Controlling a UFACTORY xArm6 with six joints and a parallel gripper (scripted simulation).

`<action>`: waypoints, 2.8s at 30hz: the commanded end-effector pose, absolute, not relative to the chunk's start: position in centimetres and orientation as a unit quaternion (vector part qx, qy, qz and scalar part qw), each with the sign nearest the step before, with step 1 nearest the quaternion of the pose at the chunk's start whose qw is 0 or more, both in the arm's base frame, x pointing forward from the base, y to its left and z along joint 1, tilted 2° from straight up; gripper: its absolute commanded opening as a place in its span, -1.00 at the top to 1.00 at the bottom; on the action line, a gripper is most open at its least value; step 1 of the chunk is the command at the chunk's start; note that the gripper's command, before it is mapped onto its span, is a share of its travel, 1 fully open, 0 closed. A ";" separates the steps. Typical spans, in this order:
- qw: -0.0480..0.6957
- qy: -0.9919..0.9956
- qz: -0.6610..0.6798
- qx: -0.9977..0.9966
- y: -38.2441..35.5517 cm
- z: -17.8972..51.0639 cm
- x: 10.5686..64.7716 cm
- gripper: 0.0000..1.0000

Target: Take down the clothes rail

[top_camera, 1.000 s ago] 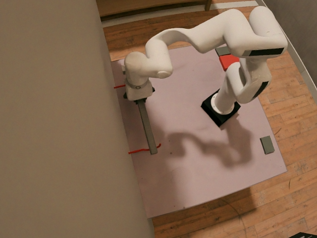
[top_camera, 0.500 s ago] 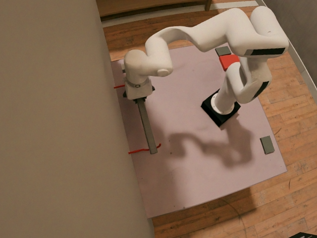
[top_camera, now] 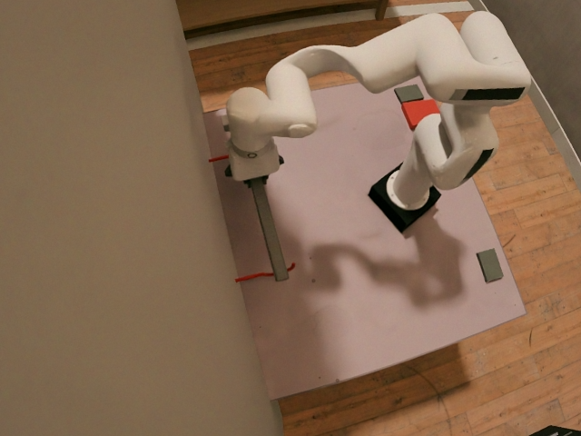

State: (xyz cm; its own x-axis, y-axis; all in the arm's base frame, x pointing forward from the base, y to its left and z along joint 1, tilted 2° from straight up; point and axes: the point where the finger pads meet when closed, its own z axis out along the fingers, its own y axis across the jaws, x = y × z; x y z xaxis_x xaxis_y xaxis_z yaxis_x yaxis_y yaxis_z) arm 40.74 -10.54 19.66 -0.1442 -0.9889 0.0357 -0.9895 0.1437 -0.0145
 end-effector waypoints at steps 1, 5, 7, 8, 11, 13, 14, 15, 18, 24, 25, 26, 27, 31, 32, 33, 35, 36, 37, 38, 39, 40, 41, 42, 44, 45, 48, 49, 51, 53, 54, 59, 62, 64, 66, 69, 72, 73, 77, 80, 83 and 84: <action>0.007 -0.756 0.019 0.654 -10.6 20.1 40.9 1.00; 0.007 -0.756 0.019 0.654 -10.6 20.3 40.9 1.00; 0.007 -0.756 0.019 0.654 -10.5 20.5 40.9 1.00; 0.007 -0.756 0.019 0.654 -10.5 20.5 40.9 1.00; 0.007 -0.756 0.019 0.654 -10.5 20.7 40.9 1.00; 0.007 -0.756 0.019 0.654 -10.5 20.8 40.9 1.00; 0.007 -0.756 0.019 0.654 -10.5 20.8 40.9 1.00; 0.007 -0.756 0.019 0.654 -10.5 20.9 40.9 1.00; 0.007 -0.756 0.019 0.654 -10.5 21.1 40.9 1.00; 0.007 -0.756 0.019 0.654 -10.5 21.4 40.8 1.00; 0.007 -0.756 0.019 0.654 -10.5 21.4 40.8 1.00; 0.007 -0.756 0.019 0.654 -10.5 21.4 40.8 1.00; 0.007 -0.756 0.019 0.654 -10.5 21.4 40.8 1.00; 0.007 -0.756 0.019 0.654 -10.5 21.4 40.8 1.00; 0.007 -0.756 0.019 0.654 -10.5 21.4 40.8 1.00; 0.007 -0.756 0.019 0.654 -10.5 21.4 40.8 1.00; 0.007 -0.756 0.019 0.654 -10.5 21.4 40.8 1.00; 0.007 -0.756 0.019 0.654 -10.3 21.4 40.6 1.00; 0.007 -0.756 0.019 0.654 -10.2 21.4 40.3 1.00; 0.007 -0.756 0.019 0.654 -10.0 21.4 40.0 1.00; 0.007 -0.756 0.019 0.654 -9.8 21.4 39.7 1.00; 0.007 -0.756 0.019 0.654 -9.7 21.4 39.4 1.00; 0.007 -0.756 0.019 0.654 -9.5 21.4 39.1 1.00; 0.007 -0.756 0.019 0.654 -9.3 21.4 38.8 1.00; 0.007 -0.756 0.019 0.654 -9.0 21.3 38.3 1.00; 0.007 -0.756 0.019 0.654 -8.8 21.3 38.0 1.00; 0.007 -0.756 0.019 0.654 -8.7 21.3 37.7 1.00; 0.007 -0.756 0.019 0.654 -8.5 21.3 37.4 1.00; 0.007 -0.756 0.019 0.654 -8.2 21.3 36.8 1.00; 0.007 -0.756 0.019 0.654 -7.8 21.3 36.2 1.00; 0.007 -0.756 0.019 0.654 -7.7 21.3 36.0 1.00; 0.007 -0.756 0.019 0.654 -6.8 21.2 34.5 1.00; 0.007 -0.756 0.019 0.654 -6.3 21.2 33.7 1.00; 0.007 -0.756 0.019 0.654 -6.1 21.2 33.4 1.00; 0.007 -0.756 0.019 0.654 -6.0 21.2 33.1 1.00; 0.007 -0.756 0.019 0.654 -5.5 21.1 32.2 1.00; 0.007 -0.756 0.019 0.654 -5.0 21.1 31.4 1.00; 0.007 -0.756 0.019 0.654 -4.8 21.1 31.1 1.00; 0.007 -0.756 0.019 0.654 -4.1 21.0 29.9 1.00; 0.007 -0.756 0.019 0.654 -3.6 21.0 29.0 1.00; 0.007 -0.756 0.019 0.654 -3.4 21.0 28.8 1.00; 0.007 -0.756 0.019 0.654 -3.4 21.0 28.7 1.00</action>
State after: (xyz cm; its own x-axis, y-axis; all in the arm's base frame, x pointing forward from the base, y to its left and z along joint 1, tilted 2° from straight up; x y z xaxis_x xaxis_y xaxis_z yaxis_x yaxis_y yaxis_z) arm 29.08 -3.69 20.82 -0.1439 -0.9890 0.0353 -0.9896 0.1435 -0.0139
